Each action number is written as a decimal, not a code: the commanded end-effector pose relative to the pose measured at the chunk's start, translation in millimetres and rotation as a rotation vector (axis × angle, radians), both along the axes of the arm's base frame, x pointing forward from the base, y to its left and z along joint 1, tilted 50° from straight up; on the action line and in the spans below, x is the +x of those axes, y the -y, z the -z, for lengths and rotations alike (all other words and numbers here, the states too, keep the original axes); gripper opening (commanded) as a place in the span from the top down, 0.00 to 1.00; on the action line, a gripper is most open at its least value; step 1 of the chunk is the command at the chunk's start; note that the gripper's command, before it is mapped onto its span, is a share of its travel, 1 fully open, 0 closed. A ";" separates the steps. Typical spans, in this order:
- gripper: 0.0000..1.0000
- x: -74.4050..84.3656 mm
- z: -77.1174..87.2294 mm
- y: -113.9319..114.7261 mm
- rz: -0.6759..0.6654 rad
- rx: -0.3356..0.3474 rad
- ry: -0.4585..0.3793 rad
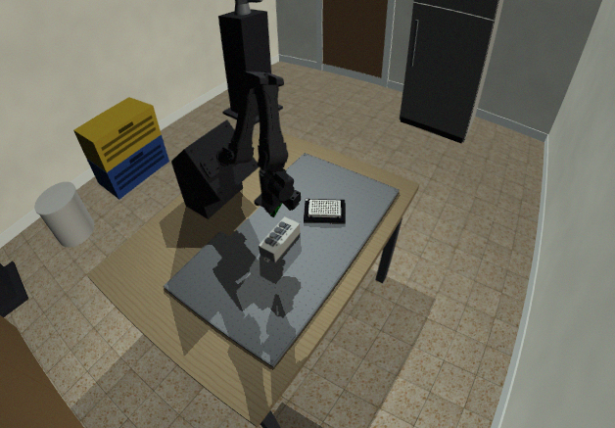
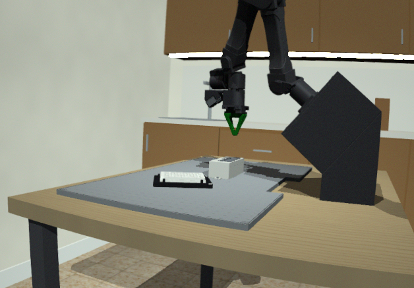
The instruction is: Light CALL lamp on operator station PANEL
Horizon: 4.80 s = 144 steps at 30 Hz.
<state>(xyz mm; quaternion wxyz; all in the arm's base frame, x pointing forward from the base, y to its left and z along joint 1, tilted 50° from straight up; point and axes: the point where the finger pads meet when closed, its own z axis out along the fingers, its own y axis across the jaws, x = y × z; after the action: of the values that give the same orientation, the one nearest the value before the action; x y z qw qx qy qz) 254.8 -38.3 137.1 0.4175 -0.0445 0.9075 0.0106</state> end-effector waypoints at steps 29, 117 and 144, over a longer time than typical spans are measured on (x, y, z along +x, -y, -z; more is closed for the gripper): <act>1.00 4.1 -12.0 1.4 0.001 -0.011 0.049; 1.00 43.7 22.3 -0.3 0.006 -0.008 0.038; 1.00 43.7 22.3 -0.3 0.006 -0.008 0.038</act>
<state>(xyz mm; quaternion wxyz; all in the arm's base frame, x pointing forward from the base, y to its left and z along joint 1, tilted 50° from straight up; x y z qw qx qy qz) 292.9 -35.2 105.4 0.4184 -0.0458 0.9070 0.0111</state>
